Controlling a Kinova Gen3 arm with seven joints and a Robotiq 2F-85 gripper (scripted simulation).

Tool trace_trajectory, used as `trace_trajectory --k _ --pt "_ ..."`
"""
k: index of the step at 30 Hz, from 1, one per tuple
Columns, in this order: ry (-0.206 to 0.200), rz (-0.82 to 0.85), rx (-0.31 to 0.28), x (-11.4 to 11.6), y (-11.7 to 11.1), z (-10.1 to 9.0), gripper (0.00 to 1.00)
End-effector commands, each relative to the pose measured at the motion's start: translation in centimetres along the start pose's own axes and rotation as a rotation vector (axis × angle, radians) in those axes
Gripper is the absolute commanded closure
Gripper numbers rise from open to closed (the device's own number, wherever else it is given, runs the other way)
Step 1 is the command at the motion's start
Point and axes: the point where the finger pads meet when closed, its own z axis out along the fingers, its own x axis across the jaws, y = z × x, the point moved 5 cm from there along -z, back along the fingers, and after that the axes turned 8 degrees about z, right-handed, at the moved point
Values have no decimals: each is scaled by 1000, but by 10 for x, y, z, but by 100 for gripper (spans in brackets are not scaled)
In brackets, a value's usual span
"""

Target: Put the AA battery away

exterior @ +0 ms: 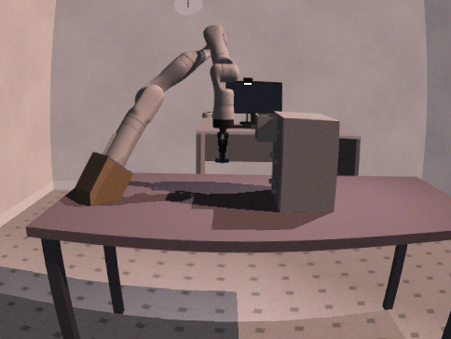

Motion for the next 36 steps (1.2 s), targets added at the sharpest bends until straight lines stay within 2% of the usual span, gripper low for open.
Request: trace_trajectory --k 1,8,14,20,22,36 --pt "9 -6 -9 3 2 -7 91" --pt "9 -6 -9 3 2 -20 91" --pt "9 -6 -9 3 2 -44 91" --pt "9 -6 -9 3 1 -76 91" --pt "9 -6 -9 3 1 -76 91" --pt "9 -6 -9 2 1 -151 91"
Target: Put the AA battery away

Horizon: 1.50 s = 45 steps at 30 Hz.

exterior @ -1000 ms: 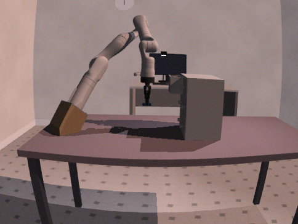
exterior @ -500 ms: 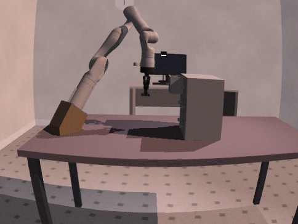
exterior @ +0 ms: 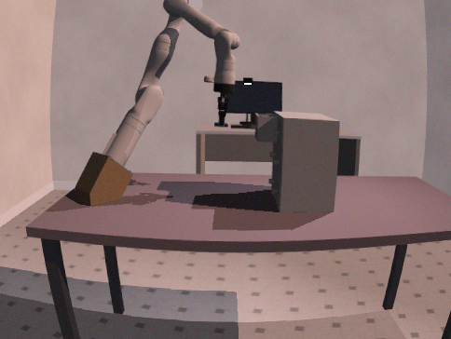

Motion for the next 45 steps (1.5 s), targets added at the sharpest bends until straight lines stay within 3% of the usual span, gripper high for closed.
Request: trace_trajectory --k 1,18,37,41,45 --pt "17 13 -50 -3 4 -26 91" --pt "17 13 -50 -4 2 -71 91" --pt "18 12 -54 -4 1 -77 91" --pt "33 3 -91 -3 0 -76 91" --pt "63 -15 -183 -1 -4 -74 91"
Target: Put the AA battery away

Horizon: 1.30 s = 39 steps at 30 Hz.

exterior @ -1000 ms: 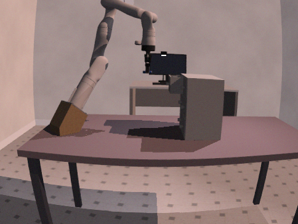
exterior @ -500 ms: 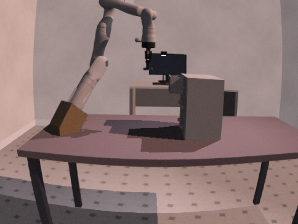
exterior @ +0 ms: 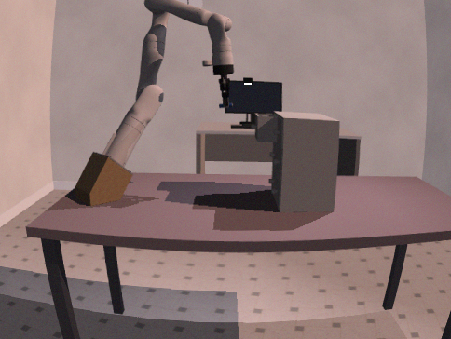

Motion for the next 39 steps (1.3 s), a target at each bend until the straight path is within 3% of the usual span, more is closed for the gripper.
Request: trace_trajectory --k 1,7,9,14,19,24,39 --pt "33 -3 -79 0 -8 -3 91" --pt "75 -23 -310 1 -18 -2 91" --pt "75 -23 -310 1 -18 -2 91" --pt "81 -11 -497 -3 -28 -1 91" --pt "74 13 -618 -7 -39 2 91" --pt "68 27 -662 -9 -44 4 91" --pt "69 31 -666 -8 -42 4 91"
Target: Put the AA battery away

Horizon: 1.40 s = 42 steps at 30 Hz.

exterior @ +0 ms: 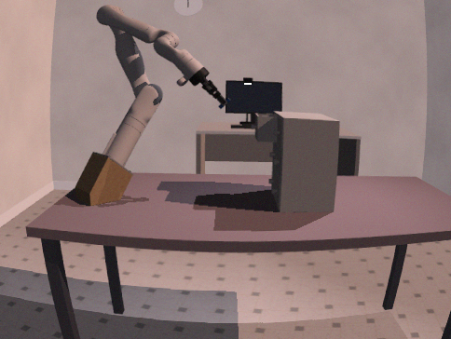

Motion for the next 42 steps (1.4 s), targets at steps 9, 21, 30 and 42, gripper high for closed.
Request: trace_trajectory --k 9,21,30,42 --pt "2 5 0 1 5 6 91" --pt "0 4 0 4 21 22 91" --pt "-2 4 -1 7 43 43 91" --pt "-2 -1 1 12 73 74 91"
